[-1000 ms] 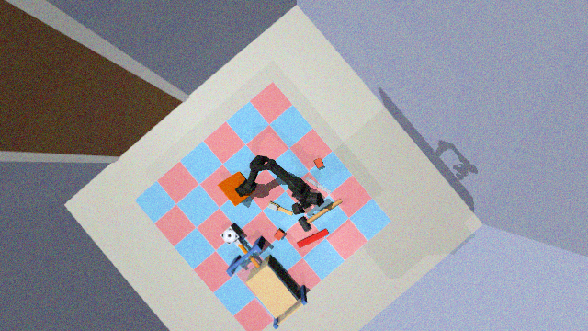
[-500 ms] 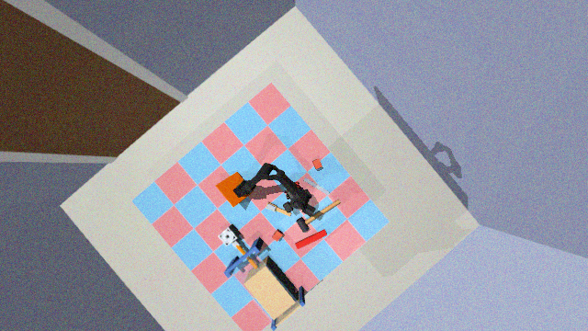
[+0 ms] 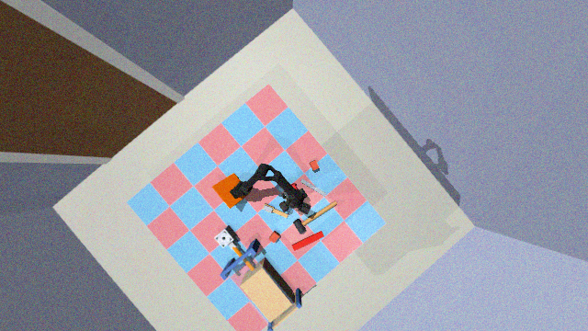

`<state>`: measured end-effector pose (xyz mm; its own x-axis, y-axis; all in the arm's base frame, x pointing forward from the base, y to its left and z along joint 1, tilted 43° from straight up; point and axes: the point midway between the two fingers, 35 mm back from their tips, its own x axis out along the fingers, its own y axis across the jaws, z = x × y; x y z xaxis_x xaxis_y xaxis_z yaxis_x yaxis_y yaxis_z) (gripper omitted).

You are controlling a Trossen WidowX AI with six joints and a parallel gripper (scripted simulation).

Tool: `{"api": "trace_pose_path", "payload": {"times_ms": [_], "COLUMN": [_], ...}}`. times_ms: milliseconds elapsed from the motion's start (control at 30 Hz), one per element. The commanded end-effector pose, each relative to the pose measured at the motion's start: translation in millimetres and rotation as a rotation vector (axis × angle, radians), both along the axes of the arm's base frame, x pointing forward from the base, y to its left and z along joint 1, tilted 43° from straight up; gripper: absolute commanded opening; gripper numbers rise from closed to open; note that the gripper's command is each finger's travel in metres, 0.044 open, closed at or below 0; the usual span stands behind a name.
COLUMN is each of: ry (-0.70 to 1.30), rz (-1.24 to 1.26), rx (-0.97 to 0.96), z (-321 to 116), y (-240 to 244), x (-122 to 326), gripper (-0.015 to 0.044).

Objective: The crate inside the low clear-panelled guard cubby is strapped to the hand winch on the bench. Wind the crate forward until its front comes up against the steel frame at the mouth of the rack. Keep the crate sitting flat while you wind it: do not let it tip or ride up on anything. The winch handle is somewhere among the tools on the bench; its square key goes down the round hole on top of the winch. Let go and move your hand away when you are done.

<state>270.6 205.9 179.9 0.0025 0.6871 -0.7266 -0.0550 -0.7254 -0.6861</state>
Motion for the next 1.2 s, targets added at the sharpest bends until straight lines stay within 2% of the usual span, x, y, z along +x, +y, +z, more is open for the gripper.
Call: {"api": "trace_pose_path", "payload": {"times_ms": [0, 467, 1167], "ry": [0.002, 0.003, -0.004], "rz": [-0.007, -0.007, 0.000], "rx": [-0.003, -0.002, 0.003], "z": [-7.1, -17.9, -13.3], "y": [3.5, 13.8, 13.0], "x": [-2.9, -2.9, -2.7], "gripper": [0.0440, 0.0440, 0.0300]}}
